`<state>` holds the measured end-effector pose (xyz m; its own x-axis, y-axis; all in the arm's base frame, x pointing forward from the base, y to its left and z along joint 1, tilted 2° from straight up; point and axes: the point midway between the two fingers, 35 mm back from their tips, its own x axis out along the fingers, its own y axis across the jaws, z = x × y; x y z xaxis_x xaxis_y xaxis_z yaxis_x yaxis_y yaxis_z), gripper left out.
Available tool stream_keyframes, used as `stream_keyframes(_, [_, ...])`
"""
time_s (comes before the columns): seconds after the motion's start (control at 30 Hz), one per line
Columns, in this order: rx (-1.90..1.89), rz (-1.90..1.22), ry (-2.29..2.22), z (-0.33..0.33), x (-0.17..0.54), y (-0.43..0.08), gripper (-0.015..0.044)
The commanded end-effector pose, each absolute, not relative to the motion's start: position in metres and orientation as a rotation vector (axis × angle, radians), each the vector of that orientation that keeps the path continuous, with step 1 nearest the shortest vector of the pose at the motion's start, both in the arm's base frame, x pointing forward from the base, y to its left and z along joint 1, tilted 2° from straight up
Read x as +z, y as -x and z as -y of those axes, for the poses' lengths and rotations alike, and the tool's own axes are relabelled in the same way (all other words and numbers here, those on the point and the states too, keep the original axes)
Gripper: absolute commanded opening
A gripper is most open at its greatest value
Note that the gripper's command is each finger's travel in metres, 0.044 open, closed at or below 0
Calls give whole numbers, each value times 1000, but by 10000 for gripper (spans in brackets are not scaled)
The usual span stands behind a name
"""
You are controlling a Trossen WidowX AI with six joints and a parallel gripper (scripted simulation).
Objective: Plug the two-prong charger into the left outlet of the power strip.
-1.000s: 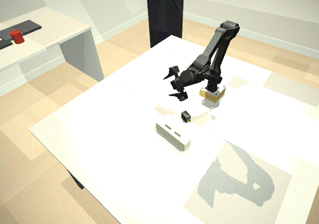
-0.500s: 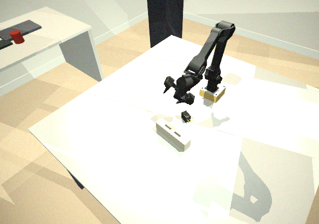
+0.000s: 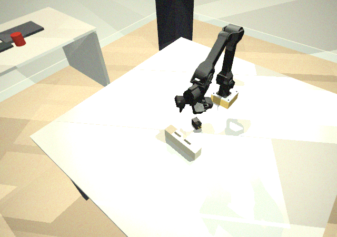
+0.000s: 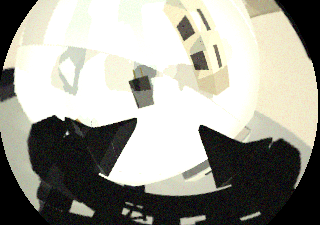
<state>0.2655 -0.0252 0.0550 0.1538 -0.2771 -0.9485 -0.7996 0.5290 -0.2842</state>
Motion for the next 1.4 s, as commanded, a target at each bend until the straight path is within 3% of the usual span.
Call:
stream_keyframes(0.0, [664, -1423, 1024, 10, 52, -264, 440])
stream_keyframes(0.27, [938, -1410, 1032, -13, 50, -260, 440])
stream_keyframes(1.37, [938, -1410, 1032, -13, 12, -261, 440])
